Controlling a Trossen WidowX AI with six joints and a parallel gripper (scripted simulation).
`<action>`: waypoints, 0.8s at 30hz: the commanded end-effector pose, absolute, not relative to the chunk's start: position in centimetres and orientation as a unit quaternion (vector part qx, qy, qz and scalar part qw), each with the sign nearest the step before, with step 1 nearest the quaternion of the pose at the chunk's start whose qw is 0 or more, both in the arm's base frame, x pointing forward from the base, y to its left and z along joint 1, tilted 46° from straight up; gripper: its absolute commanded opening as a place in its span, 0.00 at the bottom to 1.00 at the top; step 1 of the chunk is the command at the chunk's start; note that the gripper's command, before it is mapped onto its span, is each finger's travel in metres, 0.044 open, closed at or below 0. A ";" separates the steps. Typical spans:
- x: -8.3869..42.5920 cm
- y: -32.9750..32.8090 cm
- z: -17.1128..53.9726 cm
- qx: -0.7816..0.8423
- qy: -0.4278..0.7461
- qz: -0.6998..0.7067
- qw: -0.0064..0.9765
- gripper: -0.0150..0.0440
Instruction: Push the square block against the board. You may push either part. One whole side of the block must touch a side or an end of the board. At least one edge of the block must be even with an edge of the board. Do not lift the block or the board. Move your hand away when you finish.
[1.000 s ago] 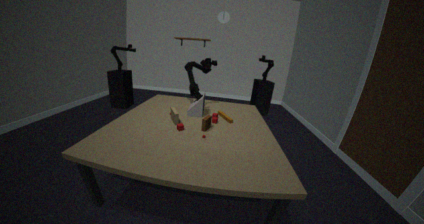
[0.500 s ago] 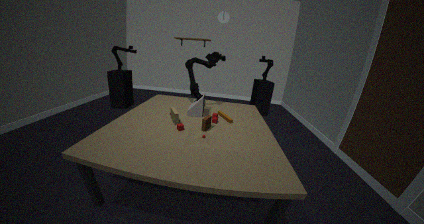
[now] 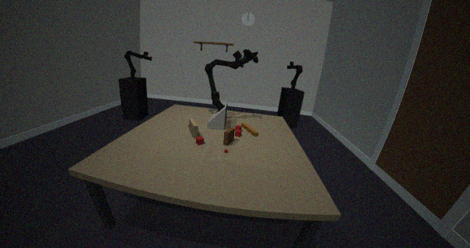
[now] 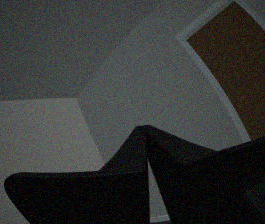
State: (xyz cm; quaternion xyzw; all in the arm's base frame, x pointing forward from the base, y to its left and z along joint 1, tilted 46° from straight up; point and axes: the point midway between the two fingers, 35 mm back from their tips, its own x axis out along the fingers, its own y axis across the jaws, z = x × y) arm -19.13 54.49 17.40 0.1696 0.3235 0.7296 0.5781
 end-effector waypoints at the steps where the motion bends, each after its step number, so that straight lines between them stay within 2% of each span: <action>1: -13.9 55.4 16.8 0.169 0.329 0.687 0.626 0.25; 12: 2.3 55.2 15.5 0.164 0.336 0.543 0.752 0.25; 24: 17.8 48.9 13.8 0.164 0.343 0.362 0.851 0.25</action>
